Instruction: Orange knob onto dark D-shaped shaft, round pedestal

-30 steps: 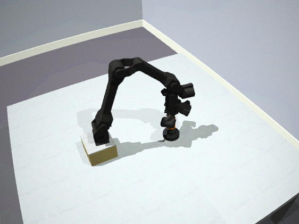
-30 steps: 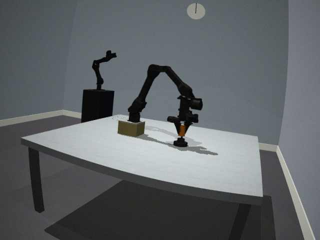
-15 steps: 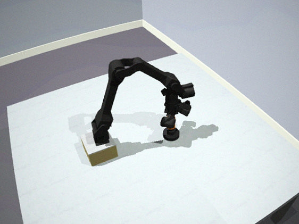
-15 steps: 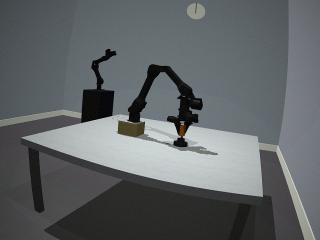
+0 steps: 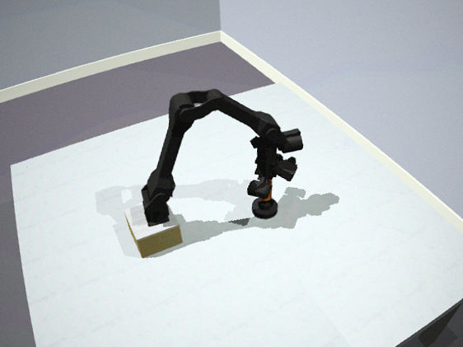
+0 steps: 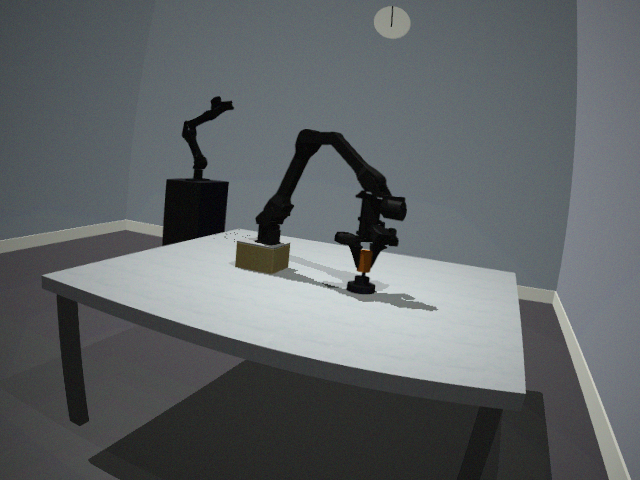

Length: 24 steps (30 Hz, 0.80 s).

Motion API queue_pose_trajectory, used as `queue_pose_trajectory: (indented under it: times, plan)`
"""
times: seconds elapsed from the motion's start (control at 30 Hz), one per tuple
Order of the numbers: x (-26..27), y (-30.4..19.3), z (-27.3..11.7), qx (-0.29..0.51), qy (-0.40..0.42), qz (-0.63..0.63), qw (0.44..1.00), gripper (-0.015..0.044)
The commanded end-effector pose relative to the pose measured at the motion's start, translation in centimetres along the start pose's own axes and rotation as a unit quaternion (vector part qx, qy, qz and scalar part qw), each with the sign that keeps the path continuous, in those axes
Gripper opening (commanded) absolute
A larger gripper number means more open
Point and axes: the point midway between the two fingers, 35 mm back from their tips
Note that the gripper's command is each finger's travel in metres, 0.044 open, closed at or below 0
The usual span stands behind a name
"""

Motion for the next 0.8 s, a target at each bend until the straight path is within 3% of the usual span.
queue_pose_trajectory:
  times: [0.0, 0.77]
  plan:
    - [0.22, 0.21, -0.04, -0.002, 0.003, 0.005, 1.0, 0.0]
    - [-0.23, -0.26, 0.21, -0.002, 0.002, 0.005, 1.0, 0.0]
Point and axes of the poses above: the point midway between the two fingers, 35 mm back from their tips, its own z axis out along the fingers, its own x axis across the jaws, y = z × x, and after that the axes turned 10 degrees about z, right-handed
